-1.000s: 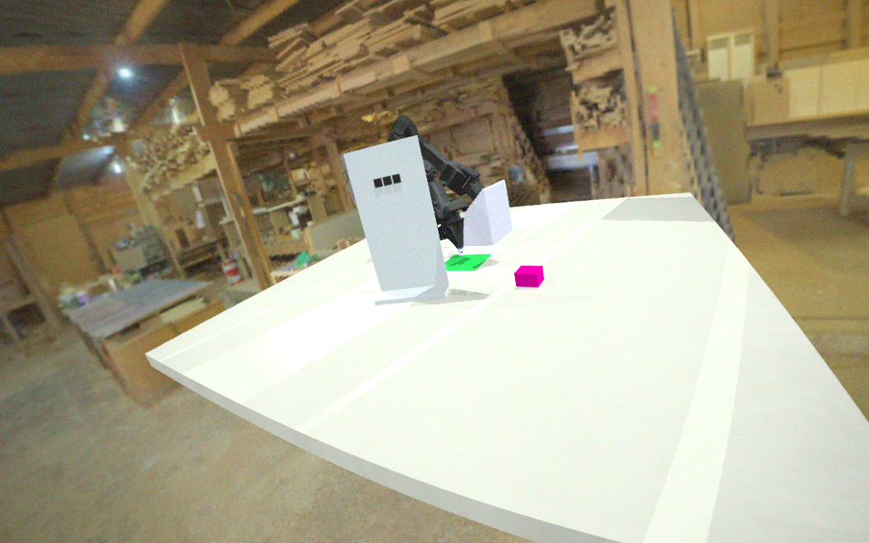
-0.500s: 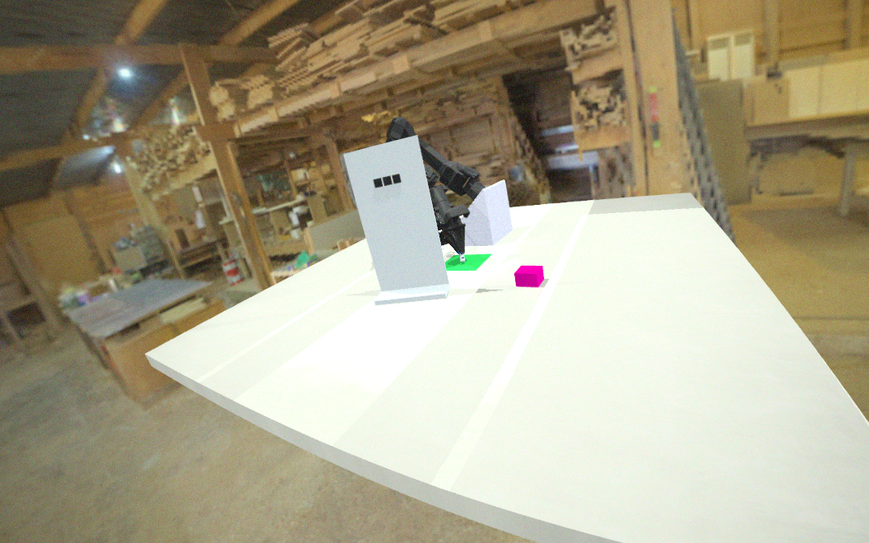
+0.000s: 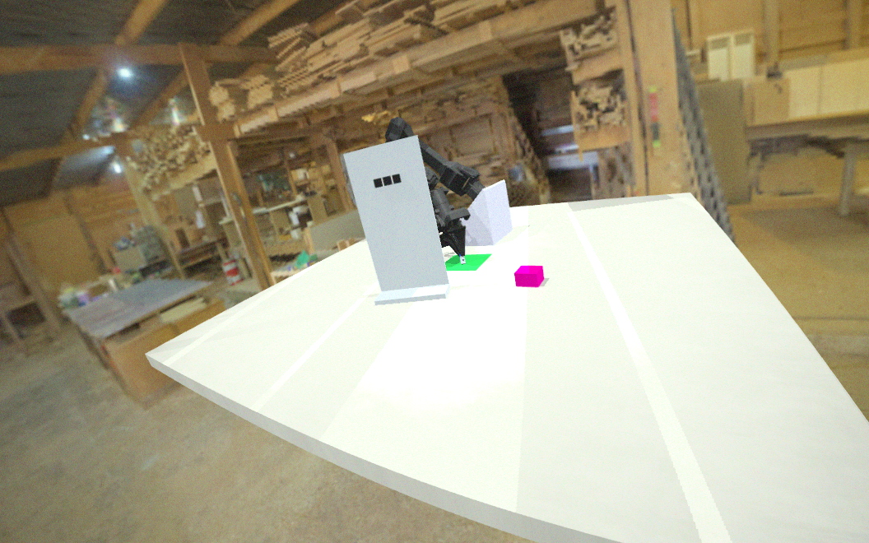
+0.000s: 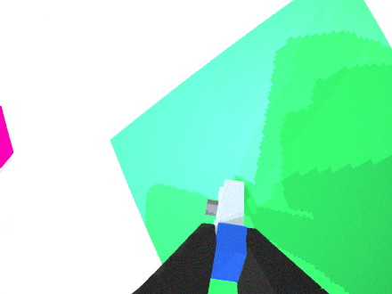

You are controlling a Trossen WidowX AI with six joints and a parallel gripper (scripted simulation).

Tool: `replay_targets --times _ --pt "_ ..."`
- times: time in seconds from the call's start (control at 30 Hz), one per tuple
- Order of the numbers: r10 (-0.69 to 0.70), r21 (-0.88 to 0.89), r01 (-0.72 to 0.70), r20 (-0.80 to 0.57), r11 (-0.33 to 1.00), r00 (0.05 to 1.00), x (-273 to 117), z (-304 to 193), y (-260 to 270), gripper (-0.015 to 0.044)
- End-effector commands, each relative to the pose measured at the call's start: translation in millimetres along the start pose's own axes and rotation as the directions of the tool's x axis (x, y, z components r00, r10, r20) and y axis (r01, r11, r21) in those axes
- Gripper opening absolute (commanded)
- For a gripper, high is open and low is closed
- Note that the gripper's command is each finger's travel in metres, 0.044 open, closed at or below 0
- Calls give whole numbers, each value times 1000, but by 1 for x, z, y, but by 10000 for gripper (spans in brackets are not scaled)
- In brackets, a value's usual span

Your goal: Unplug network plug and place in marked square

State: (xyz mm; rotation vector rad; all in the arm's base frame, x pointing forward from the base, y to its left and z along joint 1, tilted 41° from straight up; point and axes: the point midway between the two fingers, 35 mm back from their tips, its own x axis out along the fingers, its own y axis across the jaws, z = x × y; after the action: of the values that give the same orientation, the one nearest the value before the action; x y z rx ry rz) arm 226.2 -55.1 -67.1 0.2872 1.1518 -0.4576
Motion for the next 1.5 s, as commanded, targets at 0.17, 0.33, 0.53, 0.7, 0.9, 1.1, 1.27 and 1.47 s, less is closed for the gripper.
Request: replay_targets --times 0.17,0.33,0.53,0.7,0.9,1.1,1.27,1.47 --pt "0 0 0 1 1000 1000 0 0 0 52" --pt "0 0 0 1 1000 1000 0 0 0 156" --pt "0 0 0 1 1000 1000 -1 0 0 156" --pt "0 0 0 0 1000 1000 -5 0 1 156" --pt "1 0 -1 0 1000 1000 -9 0 1 156" --pt "1 -1 -1 0 1000 1000 -13 0 1 156" --pt "1 -1 -1 -1 1000 1000 -17 0 2 156" --pt "2 -1 -2 -1 1000 1000 -21 0 2 156"
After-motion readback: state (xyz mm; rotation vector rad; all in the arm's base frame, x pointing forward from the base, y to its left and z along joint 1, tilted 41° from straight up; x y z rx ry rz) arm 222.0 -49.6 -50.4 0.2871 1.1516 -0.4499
